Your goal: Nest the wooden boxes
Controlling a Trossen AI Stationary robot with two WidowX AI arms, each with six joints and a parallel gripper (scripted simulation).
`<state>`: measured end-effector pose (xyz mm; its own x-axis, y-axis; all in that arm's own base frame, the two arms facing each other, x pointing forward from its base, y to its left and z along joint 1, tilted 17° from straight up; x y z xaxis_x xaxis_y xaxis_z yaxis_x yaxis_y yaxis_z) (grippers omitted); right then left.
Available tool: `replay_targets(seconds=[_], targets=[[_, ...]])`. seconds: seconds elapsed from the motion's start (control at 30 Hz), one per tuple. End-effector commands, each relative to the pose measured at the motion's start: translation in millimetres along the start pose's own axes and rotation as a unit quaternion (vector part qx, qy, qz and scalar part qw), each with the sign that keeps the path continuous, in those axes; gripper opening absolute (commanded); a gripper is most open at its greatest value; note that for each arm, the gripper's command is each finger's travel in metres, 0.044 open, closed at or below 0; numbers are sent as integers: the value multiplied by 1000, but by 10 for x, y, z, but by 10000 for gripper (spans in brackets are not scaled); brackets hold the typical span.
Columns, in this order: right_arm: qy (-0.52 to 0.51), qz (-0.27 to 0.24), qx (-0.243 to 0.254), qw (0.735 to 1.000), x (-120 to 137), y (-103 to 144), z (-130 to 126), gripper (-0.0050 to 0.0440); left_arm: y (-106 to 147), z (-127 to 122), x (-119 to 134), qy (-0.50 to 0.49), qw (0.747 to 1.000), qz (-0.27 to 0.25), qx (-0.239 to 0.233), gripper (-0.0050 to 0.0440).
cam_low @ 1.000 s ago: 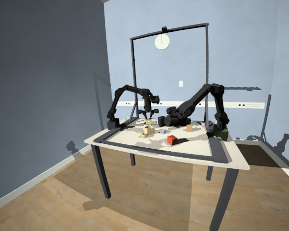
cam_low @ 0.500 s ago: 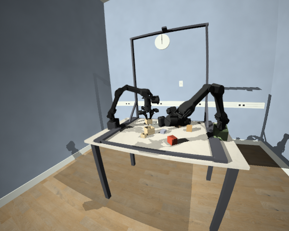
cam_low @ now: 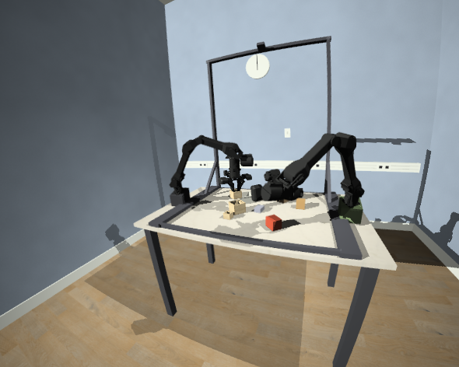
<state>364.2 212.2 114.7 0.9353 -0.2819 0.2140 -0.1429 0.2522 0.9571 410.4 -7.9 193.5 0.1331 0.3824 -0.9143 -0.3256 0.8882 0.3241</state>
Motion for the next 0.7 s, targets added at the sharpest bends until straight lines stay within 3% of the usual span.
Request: replay_targets(seconds=[0.0,0.4,0.67], targets=[[6,11,11,1000,26,60,8,208,27,31,-80,-14,1000,-1,-4,400],[18,7,6,1000,23,-169,-2,208,27,31,-80,-14,1000,-1,-4,400],[17,12,12,1000,47,-177,-20,208,27,31,-80,-14,1000,-1,-4,400]])
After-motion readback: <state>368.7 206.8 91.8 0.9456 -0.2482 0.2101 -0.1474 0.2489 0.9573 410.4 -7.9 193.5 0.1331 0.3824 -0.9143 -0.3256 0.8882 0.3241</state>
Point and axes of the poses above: on each arm, the point midway between the two fingers, 35 mm back from their tips, its own y axis back along the fingers, its own z axis across the jaws, x = y × z, the point moved 5 cm from there along y, back along the fingers, and after that the axes turned 2 degrees about -y, right-handed, at the moved point
